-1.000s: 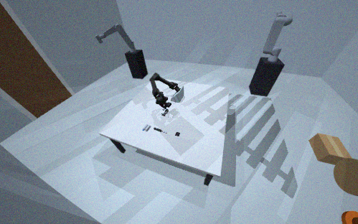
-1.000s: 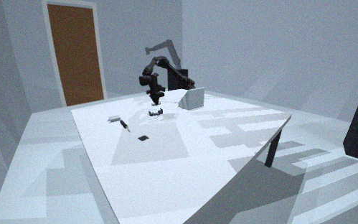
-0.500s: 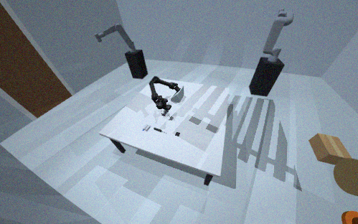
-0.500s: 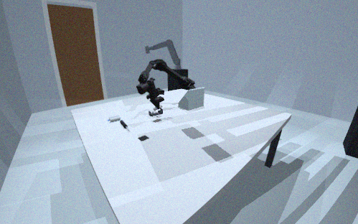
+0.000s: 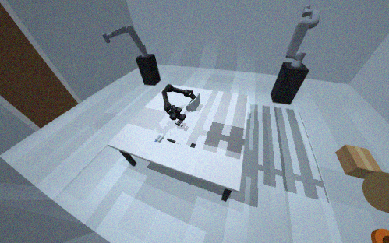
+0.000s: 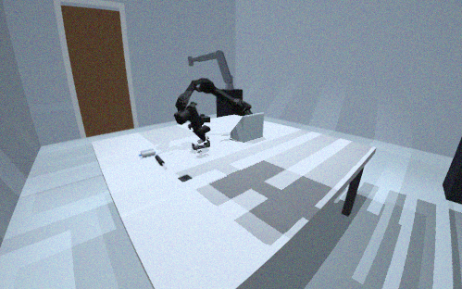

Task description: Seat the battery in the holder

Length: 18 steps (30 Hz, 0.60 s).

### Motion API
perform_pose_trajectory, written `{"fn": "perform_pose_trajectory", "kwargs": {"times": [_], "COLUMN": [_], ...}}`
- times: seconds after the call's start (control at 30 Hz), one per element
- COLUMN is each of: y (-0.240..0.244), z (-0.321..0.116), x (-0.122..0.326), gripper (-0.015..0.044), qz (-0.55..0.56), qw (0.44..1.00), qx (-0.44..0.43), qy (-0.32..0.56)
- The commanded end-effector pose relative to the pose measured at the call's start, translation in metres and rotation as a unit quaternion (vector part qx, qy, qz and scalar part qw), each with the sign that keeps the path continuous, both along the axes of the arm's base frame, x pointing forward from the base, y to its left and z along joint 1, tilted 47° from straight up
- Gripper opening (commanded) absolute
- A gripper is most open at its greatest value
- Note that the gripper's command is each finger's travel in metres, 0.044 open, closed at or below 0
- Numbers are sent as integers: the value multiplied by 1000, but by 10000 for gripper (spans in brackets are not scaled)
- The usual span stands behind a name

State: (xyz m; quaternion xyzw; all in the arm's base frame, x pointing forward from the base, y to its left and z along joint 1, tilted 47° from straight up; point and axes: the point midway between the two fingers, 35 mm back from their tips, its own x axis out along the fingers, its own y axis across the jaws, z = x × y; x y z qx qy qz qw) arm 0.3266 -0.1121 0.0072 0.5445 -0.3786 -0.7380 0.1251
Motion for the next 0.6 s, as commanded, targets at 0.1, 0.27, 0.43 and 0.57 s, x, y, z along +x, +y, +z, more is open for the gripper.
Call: {"fn": "perform_pose_trajectory", "kwargs": {"times": [0.1, 0.27, 0.43, 0.57], "y": [-3, -5, -6, -7], "z": [-2, -3, -4, -4], "x": [3, 4, 5, 5], "gripper": [82, 82, 82, 82], "qz": [-20, -30, -40, -48], "qw": [1000, 999, 999, 998], "qx": [6, 8, 11, 13], "qy": [11, 20, 29, 36]}}
